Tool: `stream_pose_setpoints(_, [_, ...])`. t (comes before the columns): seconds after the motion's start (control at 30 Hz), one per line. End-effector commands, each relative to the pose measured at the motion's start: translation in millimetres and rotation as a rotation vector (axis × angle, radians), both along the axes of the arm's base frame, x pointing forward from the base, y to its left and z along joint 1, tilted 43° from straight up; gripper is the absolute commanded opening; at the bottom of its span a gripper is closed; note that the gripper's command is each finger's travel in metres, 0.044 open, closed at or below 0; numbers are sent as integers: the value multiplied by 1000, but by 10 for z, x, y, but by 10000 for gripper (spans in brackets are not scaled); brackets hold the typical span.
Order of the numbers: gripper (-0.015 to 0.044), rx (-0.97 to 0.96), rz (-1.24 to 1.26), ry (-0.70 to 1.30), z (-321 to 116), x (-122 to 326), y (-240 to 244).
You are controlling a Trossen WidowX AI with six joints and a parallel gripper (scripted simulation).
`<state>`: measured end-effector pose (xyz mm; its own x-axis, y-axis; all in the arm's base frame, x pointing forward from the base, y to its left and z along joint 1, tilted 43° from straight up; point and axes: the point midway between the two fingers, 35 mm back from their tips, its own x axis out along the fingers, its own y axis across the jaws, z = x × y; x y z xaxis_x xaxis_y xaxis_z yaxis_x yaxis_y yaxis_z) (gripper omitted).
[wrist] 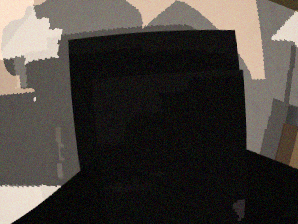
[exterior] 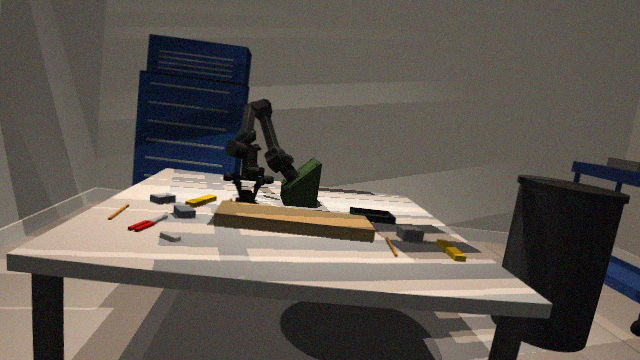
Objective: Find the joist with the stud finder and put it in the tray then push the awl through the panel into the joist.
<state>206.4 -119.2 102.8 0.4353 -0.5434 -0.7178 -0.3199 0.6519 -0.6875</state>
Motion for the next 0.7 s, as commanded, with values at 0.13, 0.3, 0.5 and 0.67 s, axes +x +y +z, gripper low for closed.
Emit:
stream_pose_setpoints(0.13, [168,2,6,1,-5,4,5])
stream_pose_setpoints(0.3, [37,10,4,4,47,10,73])
stream_pose_setpoints(0.5, [0,23,0,11,181,4,235])
stream_pose_setpoints(0.67, [0,27,-1,15,303,-21,363])
